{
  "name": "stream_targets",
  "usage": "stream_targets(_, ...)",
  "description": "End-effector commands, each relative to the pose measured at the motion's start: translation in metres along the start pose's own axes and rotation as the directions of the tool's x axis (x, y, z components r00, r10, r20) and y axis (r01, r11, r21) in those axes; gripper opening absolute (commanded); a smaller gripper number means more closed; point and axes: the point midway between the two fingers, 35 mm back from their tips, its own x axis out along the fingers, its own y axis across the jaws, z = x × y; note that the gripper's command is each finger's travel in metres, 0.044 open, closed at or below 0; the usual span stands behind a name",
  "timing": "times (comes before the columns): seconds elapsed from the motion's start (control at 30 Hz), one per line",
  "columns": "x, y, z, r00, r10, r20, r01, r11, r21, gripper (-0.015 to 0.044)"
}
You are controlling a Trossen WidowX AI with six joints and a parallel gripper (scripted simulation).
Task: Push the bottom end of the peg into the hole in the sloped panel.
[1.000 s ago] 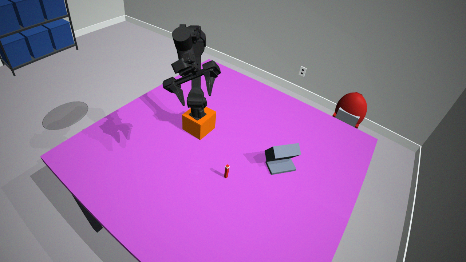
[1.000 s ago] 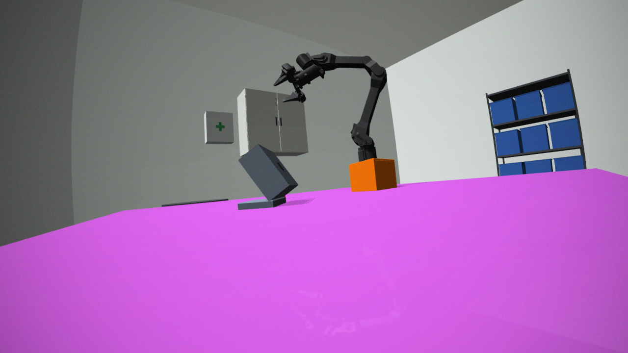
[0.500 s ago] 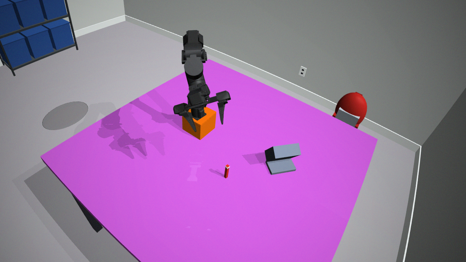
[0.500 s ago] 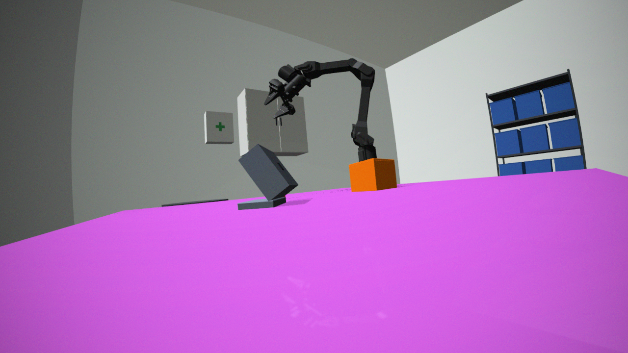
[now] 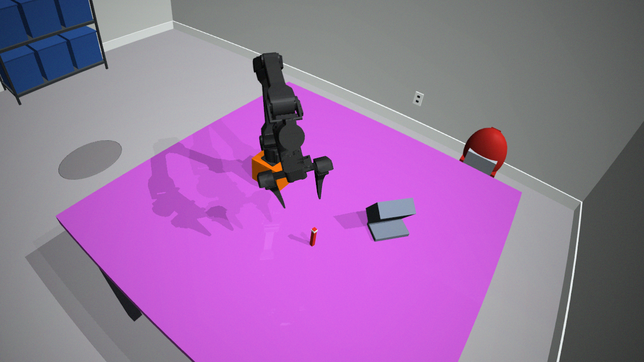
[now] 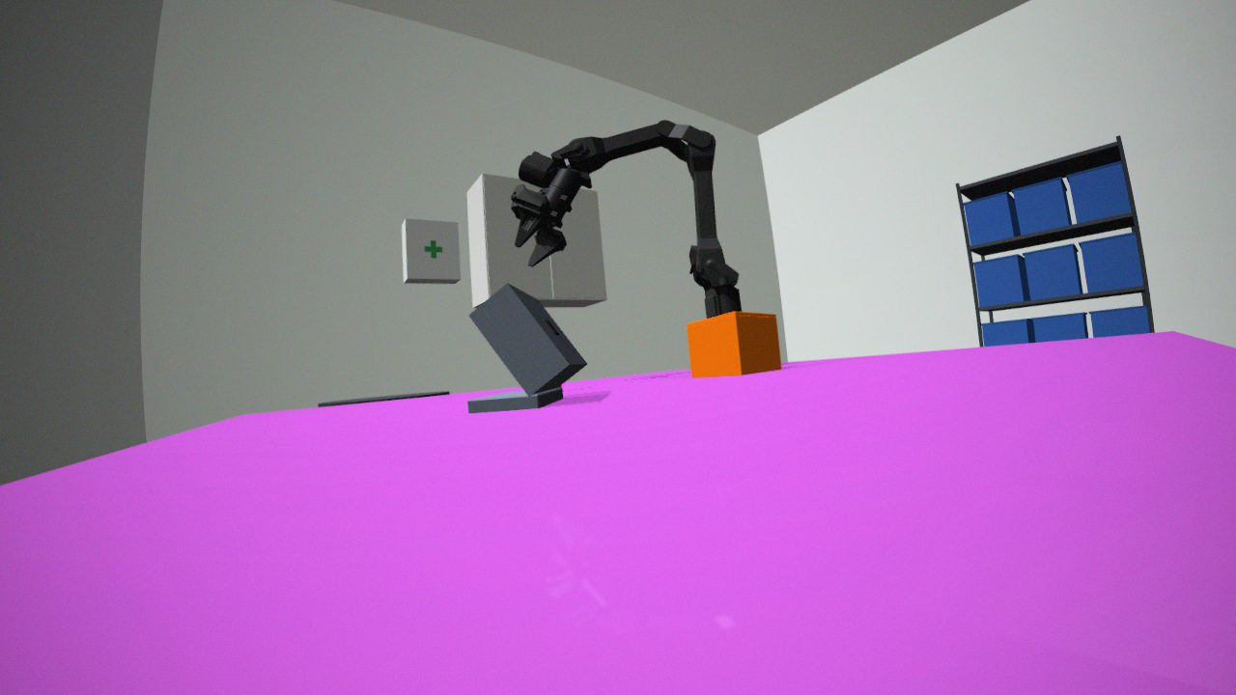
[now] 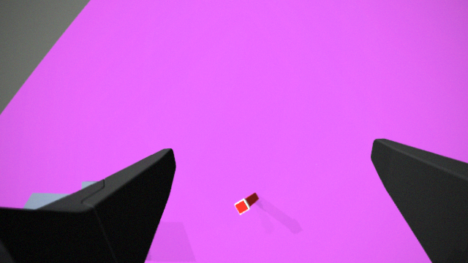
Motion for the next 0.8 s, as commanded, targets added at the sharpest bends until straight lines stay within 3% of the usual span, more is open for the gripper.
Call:
stream_targets(0.0,0.026,0.005,-0.017,0.996,-0.019,-0.091,0.012,0.997,-0.072,0.044)
stream_targets(0.77,0.112,0.033,-0.096,0.899,-0.14,-0.415,-0.051,0.907,-0.418,0.044)
